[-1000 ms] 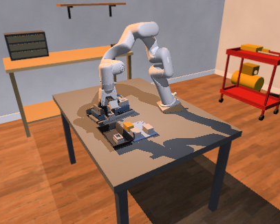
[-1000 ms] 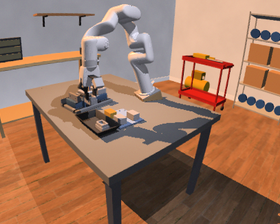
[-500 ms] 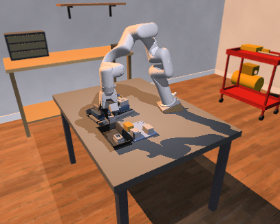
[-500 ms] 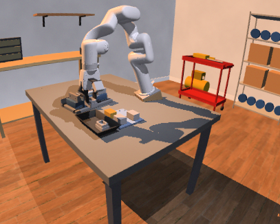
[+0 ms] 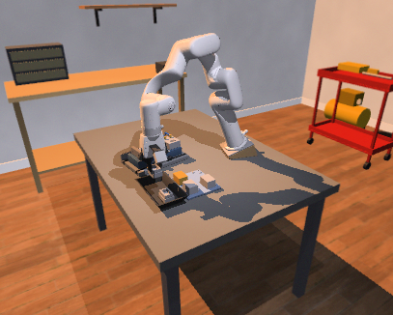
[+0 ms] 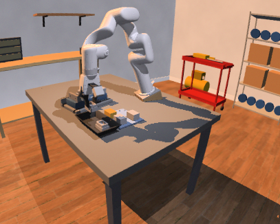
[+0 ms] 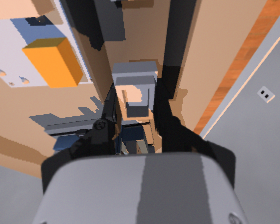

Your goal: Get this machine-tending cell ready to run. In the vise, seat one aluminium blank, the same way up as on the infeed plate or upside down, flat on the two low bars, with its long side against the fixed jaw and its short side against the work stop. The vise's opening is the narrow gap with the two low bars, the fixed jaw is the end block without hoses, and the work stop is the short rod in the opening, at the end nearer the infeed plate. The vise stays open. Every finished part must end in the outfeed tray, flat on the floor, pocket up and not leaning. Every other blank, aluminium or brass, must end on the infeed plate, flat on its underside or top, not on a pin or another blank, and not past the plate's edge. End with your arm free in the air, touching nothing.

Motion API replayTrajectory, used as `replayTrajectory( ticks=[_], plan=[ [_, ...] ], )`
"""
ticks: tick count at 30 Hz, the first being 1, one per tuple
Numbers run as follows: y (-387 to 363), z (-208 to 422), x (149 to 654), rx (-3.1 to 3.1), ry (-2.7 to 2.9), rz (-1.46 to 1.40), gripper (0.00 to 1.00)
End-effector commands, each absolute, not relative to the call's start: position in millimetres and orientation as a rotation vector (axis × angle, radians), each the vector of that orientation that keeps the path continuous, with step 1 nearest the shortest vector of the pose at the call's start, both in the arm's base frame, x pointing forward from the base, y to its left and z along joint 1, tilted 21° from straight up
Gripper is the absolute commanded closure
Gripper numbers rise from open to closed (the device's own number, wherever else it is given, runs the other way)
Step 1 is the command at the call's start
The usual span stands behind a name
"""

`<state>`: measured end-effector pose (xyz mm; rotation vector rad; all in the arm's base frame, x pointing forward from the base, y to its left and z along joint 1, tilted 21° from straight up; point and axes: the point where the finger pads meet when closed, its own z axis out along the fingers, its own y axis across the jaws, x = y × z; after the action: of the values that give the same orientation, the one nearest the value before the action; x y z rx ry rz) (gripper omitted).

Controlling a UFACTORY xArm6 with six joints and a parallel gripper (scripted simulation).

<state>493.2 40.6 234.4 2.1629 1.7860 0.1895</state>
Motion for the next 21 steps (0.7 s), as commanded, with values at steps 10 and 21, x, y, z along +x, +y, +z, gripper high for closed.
replayTrajectory(
  ticks=[10, 21],
  plan=[
    [37.2, 215.7, 501.2, 2.161, 1.784, 0.195, 1.00],
    [34.4, 200.1, 506.4, 2.161, 1.784, 0.195, 1.00]
  ],
)
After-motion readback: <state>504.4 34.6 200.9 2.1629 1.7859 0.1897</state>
